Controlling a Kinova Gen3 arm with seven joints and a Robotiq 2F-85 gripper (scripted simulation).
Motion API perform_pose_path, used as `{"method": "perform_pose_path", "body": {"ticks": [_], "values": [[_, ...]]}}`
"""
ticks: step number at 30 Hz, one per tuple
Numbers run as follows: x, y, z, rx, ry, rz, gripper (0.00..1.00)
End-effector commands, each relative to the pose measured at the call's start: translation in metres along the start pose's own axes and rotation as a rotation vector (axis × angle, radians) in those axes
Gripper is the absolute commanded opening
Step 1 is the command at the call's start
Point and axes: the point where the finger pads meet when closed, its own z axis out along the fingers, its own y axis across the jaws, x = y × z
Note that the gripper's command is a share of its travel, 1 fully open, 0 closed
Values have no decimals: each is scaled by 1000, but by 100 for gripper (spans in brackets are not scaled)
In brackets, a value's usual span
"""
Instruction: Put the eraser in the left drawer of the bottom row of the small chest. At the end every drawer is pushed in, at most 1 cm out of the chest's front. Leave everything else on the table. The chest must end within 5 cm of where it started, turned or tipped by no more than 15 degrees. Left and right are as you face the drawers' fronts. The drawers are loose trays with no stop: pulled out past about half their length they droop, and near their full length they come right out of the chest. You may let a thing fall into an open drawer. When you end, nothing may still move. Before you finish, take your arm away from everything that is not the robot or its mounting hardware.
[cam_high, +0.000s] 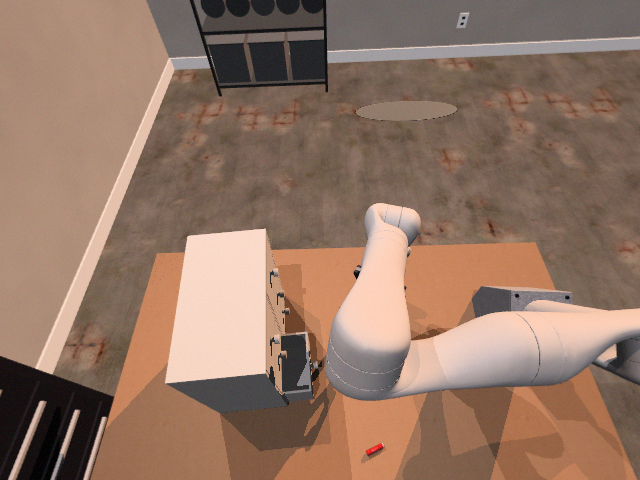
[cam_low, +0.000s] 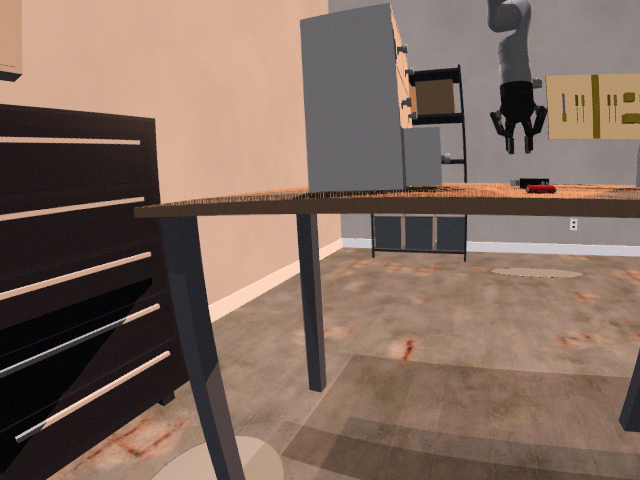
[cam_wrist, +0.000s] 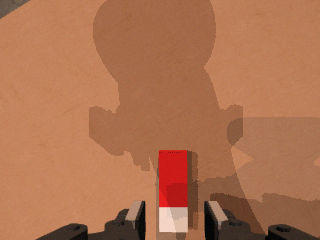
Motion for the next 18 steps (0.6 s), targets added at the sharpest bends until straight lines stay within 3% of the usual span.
{"method": "perform_pose_path", "body": {"ticks": [1,18], "values": [[0,0,1,1,0,0,38],[1,0,35,1,0,0,38]]}}
